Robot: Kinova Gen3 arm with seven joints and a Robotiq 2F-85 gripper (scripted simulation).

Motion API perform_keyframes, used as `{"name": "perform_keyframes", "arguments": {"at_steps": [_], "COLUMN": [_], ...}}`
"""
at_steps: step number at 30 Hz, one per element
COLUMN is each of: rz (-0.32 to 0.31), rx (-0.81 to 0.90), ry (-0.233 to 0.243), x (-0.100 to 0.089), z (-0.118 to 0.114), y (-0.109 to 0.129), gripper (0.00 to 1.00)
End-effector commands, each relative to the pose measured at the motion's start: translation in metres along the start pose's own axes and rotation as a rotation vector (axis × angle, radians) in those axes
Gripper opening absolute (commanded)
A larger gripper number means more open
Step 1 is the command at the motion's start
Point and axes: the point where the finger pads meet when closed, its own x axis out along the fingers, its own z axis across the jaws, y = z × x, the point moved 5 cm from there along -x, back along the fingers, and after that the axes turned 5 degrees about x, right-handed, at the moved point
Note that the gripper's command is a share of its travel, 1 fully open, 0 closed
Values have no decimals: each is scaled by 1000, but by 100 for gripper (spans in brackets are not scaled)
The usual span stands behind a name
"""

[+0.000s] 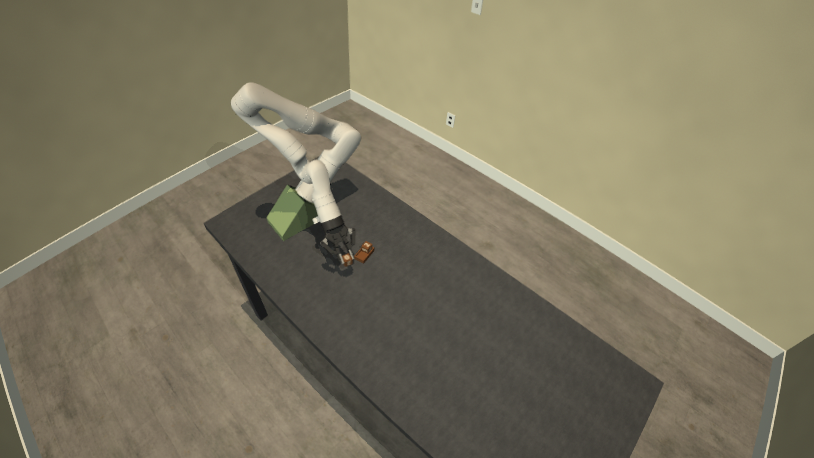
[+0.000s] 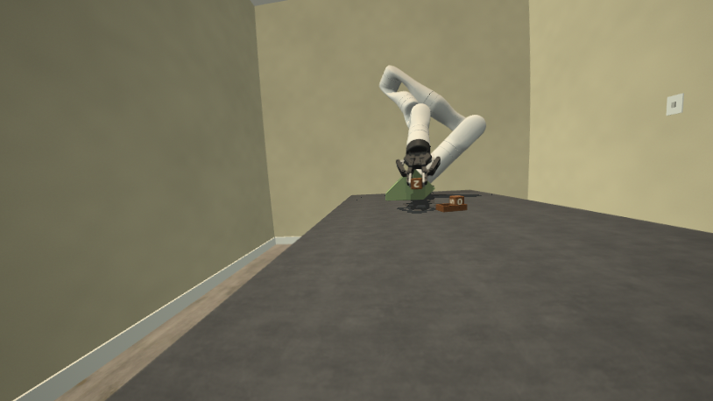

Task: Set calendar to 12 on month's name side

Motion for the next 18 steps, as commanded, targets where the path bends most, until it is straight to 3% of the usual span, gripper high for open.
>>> {"name": "perform_keyframes", "arguments": {"at_steps": [1, 18], "rz": [1, 145], "rx": [-3, -6], "ry": [3, 12], "x": [0, 2], "z": [-1, -5], "y": [-1, 3], "gripper": [26, 26]}}
